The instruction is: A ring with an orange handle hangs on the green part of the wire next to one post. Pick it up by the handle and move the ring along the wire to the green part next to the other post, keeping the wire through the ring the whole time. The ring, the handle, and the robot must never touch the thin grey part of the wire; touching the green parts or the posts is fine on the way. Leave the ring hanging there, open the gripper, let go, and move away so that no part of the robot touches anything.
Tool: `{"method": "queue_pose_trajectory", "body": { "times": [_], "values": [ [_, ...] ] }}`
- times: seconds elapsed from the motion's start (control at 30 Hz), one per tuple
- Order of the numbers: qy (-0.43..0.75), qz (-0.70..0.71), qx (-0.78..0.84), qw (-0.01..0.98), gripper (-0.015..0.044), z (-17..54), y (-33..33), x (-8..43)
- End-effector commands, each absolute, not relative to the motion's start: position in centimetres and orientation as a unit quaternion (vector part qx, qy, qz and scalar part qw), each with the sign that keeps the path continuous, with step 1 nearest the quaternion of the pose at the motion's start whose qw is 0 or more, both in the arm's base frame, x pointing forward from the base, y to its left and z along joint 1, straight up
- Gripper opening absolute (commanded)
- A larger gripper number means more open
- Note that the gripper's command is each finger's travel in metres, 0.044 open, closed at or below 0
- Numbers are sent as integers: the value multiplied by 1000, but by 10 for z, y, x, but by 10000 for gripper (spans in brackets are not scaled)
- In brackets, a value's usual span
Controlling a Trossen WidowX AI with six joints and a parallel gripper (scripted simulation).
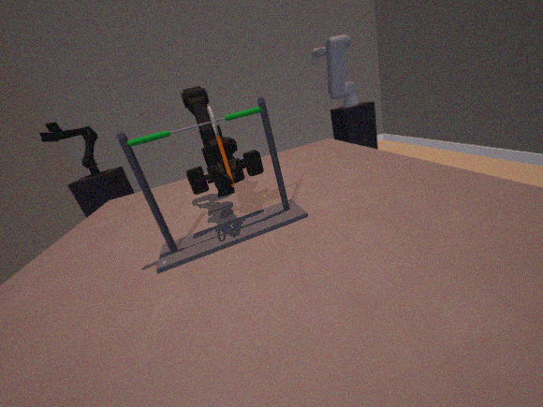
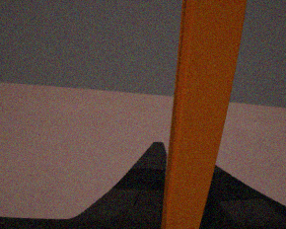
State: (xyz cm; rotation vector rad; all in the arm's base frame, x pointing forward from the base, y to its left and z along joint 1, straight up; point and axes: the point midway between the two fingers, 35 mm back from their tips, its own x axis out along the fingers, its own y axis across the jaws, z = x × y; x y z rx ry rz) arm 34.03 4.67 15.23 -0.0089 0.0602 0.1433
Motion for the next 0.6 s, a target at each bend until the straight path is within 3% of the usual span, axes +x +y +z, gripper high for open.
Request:
{"method": "queue_pose_trajectory", "body": {
  "times": [0.0,0.57],
  "values": [
    [30,71,-2,997,-150,152,50,340],
    [29,74,-1,997,-150,152,67,338]
  ]
}}
